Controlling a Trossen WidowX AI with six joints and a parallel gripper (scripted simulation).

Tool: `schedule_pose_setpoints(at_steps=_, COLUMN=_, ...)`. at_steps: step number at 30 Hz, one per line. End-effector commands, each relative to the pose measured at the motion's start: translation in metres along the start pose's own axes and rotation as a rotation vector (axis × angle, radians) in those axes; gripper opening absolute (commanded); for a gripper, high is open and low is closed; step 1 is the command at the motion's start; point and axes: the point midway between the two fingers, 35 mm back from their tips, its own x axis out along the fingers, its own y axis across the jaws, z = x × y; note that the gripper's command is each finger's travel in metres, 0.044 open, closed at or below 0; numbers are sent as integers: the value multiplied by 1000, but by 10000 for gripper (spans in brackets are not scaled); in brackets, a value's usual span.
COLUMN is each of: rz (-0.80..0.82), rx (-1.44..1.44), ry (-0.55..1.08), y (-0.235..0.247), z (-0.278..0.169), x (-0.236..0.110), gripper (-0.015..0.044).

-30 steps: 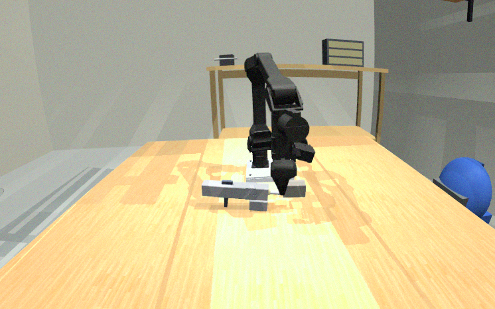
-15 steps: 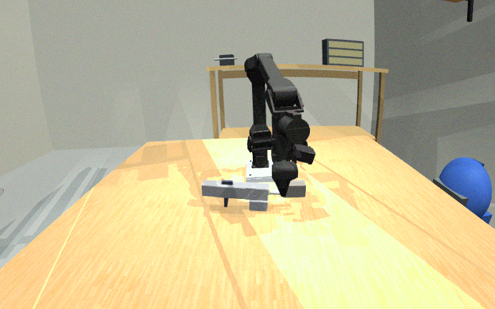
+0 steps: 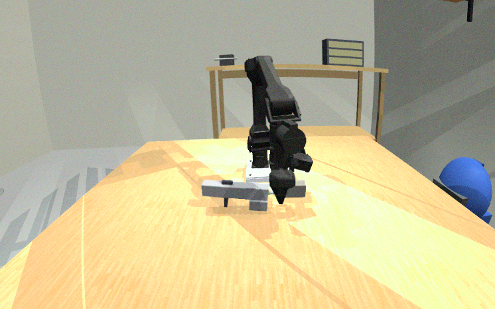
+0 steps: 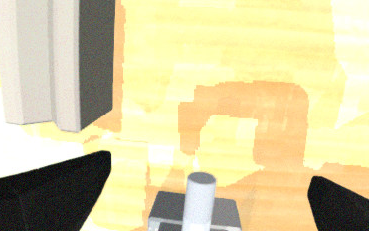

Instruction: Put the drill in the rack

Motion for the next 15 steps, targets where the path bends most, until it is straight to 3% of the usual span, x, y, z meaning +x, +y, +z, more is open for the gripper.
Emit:
schedule_pose_setpoints(at_steps=1, rz=11, rx=-2, ry=2, y=2, z=-3, x=10, gripper=440)
schedule_pose_setpoints(at_steps=15, rz=12, rx=-2, ry=3, y=4, z=-8, x=26, gripper=440)
